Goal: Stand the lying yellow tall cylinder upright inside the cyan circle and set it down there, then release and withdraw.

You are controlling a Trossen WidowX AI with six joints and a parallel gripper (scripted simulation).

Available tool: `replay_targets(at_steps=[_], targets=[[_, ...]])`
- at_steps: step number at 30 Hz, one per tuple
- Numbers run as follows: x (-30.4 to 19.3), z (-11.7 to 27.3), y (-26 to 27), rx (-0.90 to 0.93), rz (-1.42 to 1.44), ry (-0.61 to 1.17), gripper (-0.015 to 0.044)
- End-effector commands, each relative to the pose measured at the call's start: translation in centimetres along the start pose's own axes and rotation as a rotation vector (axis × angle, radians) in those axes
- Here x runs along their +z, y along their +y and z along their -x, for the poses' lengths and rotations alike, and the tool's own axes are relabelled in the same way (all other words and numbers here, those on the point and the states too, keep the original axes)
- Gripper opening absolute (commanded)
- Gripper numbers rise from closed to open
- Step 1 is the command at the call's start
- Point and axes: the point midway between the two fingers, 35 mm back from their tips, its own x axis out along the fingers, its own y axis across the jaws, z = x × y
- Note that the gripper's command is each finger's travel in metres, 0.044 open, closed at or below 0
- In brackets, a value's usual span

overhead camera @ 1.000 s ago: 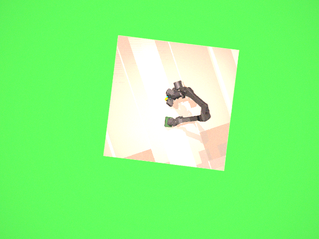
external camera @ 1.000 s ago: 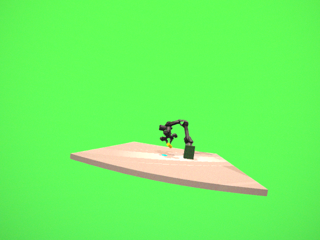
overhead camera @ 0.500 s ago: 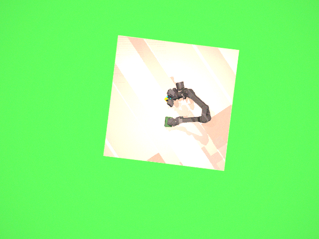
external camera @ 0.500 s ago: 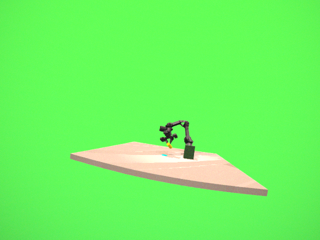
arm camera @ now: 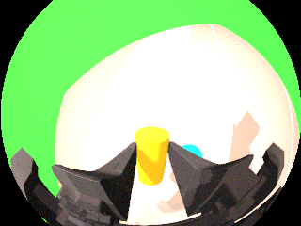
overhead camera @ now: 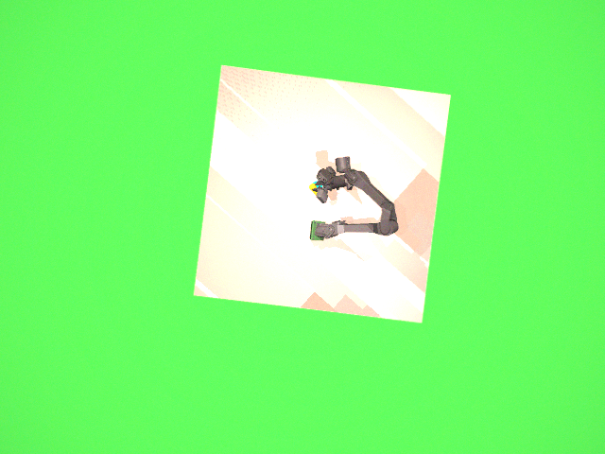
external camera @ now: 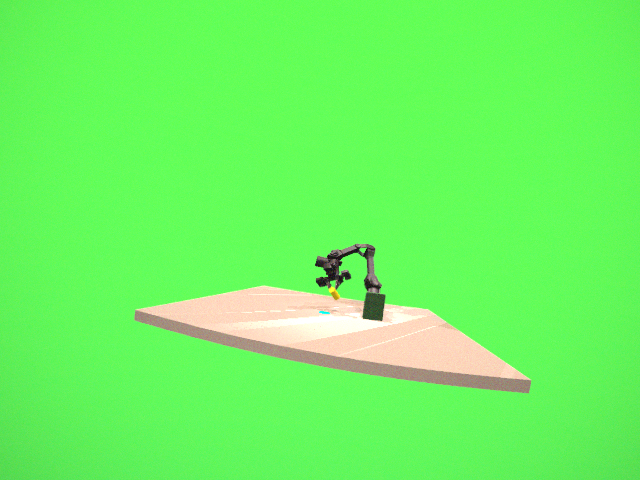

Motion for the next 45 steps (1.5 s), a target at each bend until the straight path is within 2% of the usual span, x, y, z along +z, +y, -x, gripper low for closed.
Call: replay_targets(at_steps=[1, 45], targets=[[0.03, 0.08, 0.03, 0.003, 0.007, -0.034, 0.0105], [0.1, 0.87, -0.28, -0.034, 0.089, -0.35, 0.0105]])
